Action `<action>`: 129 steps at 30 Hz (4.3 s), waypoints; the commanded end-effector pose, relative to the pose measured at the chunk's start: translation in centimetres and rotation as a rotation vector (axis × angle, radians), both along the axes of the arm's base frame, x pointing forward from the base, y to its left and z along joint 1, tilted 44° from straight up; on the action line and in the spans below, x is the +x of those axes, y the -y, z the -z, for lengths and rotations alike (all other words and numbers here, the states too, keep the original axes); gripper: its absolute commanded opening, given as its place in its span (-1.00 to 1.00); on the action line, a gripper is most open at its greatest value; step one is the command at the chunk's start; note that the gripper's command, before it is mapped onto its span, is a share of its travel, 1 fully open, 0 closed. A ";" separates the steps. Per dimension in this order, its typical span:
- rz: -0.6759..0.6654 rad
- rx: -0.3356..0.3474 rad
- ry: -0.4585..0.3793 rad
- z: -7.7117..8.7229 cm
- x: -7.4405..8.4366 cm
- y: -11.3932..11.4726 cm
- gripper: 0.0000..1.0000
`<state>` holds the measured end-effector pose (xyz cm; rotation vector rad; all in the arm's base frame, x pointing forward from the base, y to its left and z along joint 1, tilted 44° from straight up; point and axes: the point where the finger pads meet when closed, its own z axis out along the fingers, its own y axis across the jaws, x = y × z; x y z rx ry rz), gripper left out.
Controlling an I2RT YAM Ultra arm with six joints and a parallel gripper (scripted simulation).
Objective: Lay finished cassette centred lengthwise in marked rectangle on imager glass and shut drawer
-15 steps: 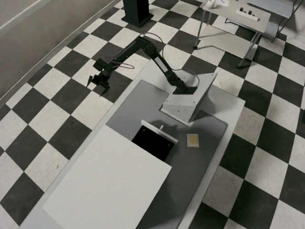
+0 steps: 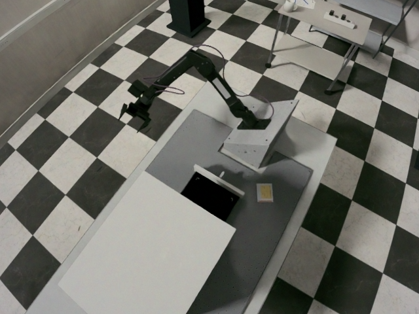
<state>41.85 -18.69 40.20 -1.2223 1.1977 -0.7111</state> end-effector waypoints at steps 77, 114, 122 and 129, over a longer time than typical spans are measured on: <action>0.549 0.753 -1.029 25.5 5.5 -15.5 -0.30; 1.139 0.600 -1.319 37.5 -4.4 -21.8 -0.30; 1.276 0.531 -1.267 37.8 -5.5 -22.7 -0.30; 1.435 0.387 -1.221 39.8 -10.0 -22.7 -0.30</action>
